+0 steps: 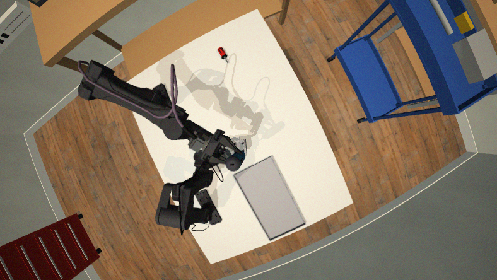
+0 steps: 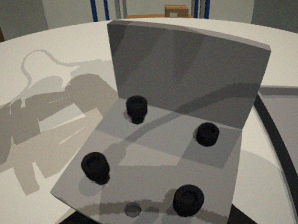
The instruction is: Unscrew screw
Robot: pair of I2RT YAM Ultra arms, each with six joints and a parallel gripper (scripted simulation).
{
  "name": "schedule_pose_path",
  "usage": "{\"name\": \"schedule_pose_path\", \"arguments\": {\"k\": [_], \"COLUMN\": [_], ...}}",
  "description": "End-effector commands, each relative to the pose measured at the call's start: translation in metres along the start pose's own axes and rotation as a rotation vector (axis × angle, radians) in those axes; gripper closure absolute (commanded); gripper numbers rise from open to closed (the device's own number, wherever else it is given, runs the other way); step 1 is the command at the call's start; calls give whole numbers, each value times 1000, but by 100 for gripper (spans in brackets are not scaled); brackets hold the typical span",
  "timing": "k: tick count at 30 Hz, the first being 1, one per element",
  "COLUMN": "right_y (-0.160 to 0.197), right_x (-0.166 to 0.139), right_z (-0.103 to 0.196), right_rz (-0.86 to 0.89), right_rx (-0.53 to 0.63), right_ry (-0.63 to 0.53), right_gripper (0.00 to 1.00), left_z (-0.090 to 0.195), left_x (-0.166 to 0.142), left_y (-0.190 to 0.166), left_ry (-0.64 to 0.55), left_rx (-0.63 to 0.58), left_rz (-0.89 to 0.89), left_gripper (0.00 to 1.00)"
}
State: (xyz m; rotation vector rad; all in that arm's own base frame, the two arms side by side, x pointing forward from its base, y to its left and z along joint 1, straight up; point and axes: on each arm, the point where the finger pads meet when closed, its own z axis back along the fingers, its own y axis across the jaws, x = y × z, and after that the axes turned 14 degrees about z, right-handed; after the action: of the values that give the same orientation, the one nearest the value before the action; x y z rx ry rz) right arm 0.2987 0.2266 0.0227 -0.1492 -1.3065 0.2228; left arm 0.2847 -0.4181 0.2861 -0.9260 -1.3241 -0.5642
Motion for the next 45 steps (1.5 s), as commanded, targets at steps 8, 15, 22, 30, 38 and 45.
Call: {"name": "schedule_pose_path", "arguments": {"k": [8, 15, 22, 30, 38, 45], "right_y": [0, 0, 0, 0, 0, 0], "right_x": [5, 5, 5, 5, 5, 5], "right_z": [0, 0, 0, 0, 0, 0], "right_rz": [-19, -19, -19, -19, -19, -19], "right_rx": [-1, -1, -1, -1, -1, -1], "right_ry": [-13, -13, -13, -13, -13, -13], "right_gripper": [41, 41, 41, 41, 41, 41], "left_z": [5, 5, 3, 4, 2, 4], "left_x": [44, 41, 35, 31, 24, 20], "left_y": [-13, -13, -11, -10, -9, -8], "left_ry": [-136, -130, -136, -141, -129, -123], "left_rx": [-34, -32, -34, -35, -32, -31], "left_rz": [6, 6, 6, 6, 6, 6], "left_gripper": [58, 58, 58, 58, 58, 58]}}
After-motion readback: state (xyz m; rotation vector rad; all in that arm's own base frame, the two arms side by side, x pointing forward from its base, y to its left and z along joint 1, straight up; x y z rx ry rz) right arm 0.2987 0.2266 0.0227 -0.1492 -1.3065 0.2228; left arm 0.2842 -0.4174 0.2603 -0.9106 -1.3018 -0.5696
